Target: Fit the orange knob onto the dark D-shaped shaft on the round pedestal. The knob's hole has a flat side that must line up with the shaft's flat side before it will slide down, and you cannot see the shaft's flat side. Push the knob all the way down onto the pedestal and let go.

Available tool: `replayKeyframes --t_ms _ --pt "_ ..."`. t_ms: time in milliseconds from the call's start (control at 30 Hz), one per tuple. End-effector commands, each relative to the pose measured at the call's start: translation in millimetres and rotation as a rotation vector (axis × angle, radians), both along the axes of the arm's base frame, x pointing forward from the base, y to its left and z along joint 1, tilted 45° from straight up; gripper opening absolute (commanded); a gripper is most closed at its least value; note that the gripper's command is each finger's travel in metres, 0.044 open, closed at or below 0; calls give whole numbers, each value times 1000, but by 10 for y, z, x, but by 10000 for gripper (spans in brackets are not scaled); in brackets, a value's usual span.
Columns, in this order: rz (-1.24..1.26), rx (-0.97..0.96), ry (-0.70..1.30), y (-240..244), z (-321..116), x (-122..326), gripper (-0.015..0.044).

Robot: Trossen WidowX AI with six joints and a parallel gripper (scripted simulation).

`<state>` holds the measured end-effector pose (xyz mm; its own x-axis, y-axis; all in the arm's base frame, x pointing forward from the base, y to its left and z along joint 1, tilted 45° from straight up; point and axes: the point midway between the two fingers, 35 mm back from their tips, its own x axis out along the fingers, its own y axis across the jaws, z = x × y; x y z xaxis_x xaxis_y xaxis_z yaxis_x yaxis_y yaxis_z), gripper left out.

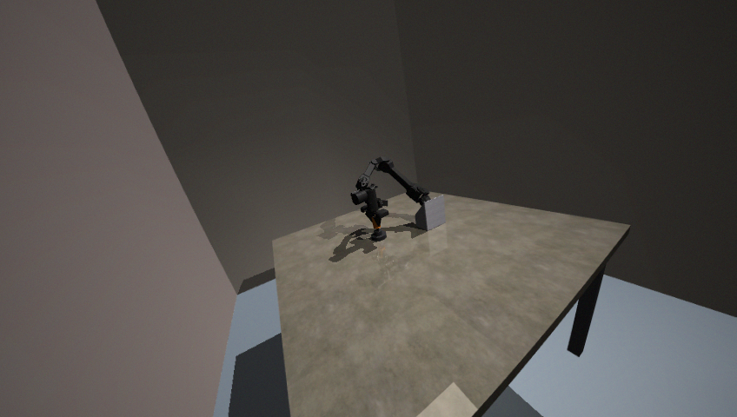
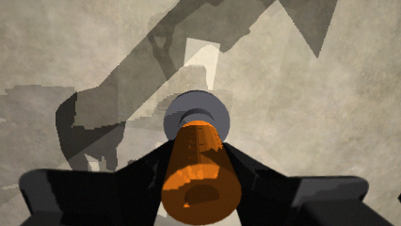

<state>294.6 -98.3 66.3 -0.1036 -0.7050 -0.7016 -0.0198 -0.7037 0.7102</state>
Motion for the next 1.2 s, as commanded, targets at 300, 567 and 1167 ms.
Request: replayKeyframes --t_ms 300,567,1167 --pt "4 3 -5 -24 0 51 0" --pt "4 3 -5 -14 -16 42 0" --pt "4 3 -5 19 13 5 0"
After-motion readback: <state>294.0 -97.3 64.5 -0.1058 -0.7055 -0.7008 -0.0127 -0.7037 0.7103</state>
